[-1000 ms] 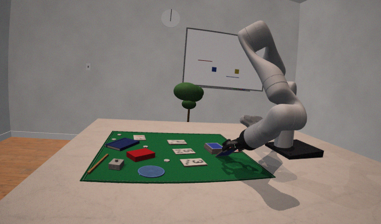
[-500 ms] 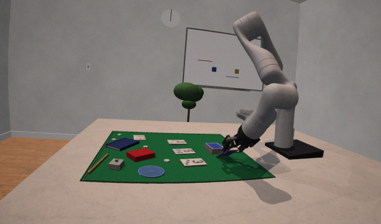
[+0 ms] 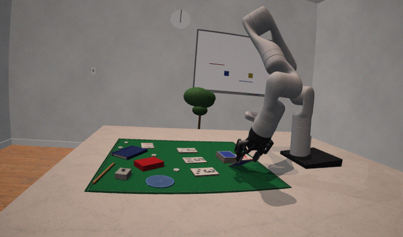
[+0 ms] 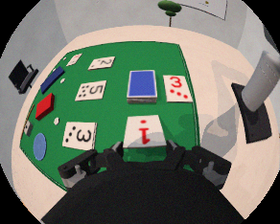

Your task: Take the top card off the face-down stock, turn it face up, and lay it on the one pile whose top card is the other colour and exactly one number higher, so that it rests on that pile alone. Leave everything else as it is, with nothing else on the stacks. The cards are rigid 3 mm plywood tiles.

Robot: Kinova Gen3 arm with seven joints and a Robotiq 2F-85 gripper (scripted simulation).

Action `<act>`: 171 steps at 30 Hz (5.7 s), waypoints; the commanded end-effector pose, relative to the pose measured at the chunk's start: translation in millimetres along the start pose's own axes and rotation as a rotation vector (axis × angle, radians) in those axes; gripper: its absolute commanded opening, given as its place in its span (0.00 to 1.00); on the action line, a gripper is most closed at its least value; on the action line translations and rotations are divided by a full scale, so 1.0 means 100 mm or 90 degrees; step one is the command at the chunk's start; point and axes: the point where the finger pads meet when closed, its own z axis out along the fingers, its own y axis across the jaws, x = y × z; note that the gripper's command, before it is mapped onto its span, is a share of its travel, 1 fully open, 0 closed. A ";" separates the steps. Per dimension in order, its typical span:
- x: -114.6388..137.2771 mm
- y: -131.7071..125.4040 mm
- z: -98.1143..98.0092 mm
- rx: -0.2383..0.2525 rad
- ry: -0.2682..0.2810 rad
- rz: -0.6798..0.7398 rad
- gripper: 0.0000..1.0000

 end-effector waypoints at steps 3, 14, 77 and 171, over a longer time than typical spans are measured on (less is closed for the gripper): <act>0.12 -0.05 0.00 0.000 -0.050 0.017 0.71; 0.11 -0.05 0.02 -0.001 -0.152 0.017 0.71; 0.07 -0.05 0.16 -0.006 -0.530 0.016 0.71; -0.16 -0.05 0.33 -0.004 -0.356 0.017 0.71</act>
